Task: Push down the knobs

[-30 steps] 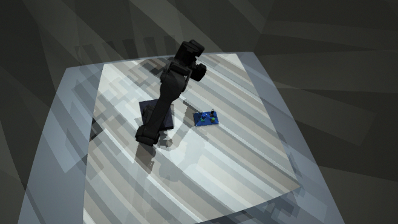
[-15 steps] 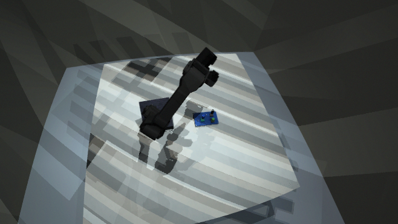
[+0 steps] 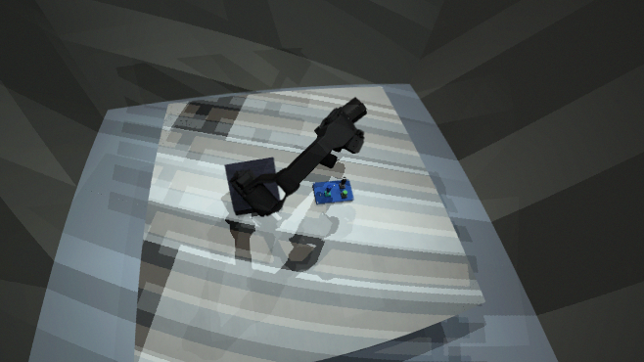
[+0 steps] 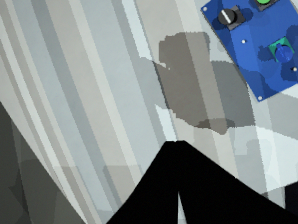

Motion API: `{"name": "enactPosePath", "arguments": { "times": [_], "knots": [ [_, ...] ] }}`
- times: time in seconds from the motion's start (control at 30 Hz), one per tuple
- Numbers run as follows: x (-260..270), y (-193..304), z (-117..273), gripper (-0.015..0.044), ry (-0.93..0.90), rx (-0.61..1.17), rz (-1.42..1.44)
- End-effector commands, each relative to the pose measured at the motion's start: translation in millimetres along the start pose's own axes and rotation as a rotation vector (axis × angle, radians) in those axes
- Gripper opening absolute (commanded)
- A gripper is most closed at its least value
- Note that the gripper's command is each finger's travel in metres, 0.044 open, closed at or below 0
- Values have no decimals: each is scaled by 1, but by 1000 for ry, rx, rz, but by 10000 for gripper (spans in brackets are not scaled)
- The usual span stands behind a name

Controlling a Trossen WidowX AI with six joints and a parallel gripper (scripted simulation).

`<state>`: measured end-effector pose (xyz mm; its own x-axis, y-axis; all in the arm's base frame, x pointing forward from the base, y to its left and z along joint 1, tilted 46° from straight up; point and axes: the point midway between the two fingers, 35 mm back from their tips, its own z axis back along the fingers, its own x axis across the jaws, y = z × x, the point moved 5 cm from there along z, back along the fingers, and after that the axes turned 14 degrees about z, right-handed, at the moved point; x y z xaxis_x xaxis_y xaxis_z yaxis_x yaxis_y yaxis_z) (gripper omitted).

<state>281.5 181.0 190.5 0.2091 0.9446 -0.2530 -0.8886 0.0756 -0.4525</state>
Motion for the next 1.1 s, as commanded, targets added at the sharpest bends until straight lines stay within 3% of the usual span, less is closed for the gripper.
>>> {"name": "enactPosePath", "arguments": {
  "times": [0.0,0.47,1.07],
  "knots": [
    [-14,-2,-32,0,114,33,84],
    [-75,0,-118,0,420,222,371],
    [-87,3,-139,0,433,234,385]
  ]
}}
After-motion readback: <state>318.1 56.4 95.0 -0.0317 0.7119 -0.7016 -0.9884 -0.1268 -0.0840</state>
